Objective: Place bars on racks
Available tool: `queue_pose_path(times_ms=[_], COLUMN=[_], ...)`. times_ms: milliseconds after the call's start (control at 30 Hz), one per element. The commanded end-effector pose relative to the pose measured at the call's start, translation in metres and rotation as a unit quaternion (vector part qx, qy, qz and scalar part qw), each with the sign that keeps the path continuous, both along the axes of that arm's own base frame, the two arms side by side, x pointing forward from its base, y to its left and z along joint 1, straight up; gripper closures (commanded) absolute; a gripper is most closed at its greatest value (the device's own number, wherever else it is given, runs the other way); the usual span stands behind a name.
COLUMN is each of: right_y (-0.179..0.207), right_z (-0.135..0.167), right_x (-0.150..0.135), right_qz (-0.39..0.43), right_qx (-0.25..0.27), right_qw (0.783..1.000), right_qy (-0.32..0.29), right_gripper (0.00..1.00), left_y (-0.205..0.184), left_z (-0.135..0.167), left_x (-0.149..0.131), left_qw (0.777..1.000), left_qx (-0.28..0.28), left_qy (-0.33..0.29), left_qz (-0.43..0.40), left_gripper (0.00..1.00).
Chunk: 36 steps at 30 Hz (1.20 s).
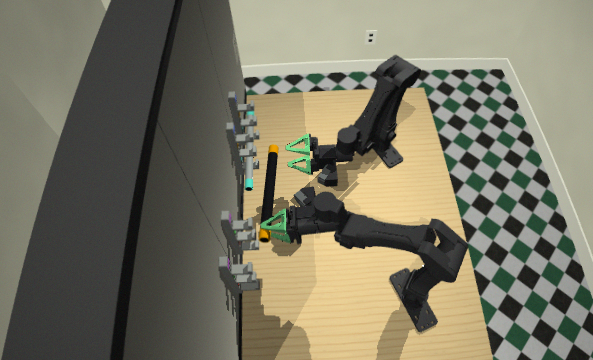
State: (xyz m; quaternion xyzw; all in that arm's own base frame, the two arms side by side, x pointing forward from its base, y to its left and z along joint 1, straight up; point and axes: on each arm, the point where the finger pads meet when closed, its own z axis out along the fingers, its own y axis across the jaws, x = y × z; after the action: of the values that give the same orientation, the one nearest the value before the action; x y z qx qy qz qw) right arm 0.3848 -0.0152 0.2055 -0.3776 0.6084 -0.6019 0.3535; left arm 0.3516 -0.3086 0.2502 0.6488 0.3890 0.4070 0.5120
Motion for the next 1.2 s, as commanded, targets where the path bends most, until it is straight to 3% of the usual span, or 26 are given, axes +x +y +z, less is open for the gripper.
queue_pose_path(times_ms=[0, 1167], right_y=[0.0054, 0.0054], right_z=[0.0147, 0.0169], right_x=[0.0076, 0.0064], right_qz=[0.002, 0.002], right_qx=[0.005, 0.005], right_qw=[1.000, 1.000], right_qy=[-0.017, -0.017], right_gripper=[0.00, 0.00], left_y=[-0.0096, -0.0107], left_z=[0.0529, 0.0518], left_x=[0.0068, 0.0076], left_qw=[0.995, 0.995], left_qx=[-0.086, -0.086], left_qy=[-0.043, -0.043], left_qz=[0.003, 0.004], left_gripper=[1.00, 1.00])
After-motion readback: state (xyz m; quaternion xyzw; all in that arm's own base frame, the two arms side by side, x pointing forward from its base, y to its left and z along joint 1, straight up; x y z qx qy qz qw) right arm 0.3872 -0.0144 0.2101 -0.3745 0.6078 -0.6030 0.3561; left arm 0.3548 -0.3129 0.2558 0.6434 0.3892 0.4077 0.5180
